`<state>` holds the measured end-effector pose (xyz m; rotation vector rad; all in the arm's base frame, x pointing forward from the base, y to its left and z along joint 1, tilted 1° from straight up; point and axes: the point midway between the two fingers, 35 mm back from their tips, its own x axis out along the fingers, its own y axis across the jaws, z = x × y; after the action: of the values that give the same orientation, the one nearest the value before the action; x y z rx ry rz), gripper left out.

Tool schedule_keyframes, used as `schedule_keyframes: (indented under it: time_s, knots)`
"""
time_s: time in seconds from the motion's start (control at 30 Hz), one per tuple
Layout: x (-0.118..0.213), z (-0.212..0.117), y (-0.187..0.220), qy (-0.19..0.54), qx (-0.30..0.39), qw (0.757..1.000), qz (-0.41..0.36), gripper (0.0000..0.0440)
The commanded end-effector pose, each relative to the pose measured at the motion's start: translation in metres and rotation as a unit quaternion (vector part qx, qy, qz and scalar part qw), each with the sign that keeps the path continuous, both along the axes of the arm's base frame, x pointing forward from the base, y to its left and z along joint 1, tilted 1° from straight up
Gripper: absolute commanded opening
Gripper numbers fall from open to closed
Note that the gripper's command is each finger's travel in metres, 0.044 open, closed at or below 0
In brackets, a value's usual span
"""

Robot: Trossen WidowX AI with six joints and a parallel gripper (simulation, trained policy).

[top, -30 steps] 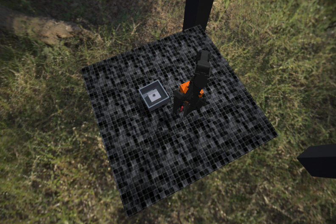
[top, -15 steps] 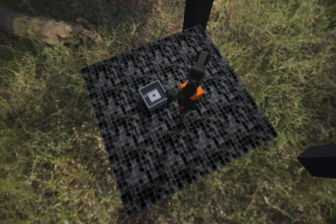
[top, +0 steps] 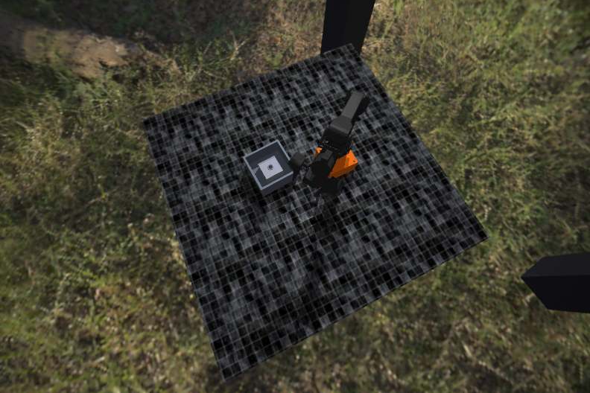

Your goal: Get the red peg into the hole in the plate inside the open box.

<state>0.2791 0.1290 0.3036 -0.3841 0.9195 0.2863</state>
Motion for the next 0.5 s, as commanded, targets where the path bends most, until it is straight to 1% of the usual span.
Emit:
schedule_keyframes:
  time_s: [0.0, 0.23, 0.47]
  knots:
    - [-0.007, -0.016, -0.006, 0.035, 0.014, 0.998, -0.043, 0.0440]
    - [-0.022, -0.051, -0.017, 0.103, 0.036, 0.984, -0.141, 0.0440]
    - [-0.040, -0.086, -0.025, 0.167, 0.044, 0.955, -0.242, 0.0440]
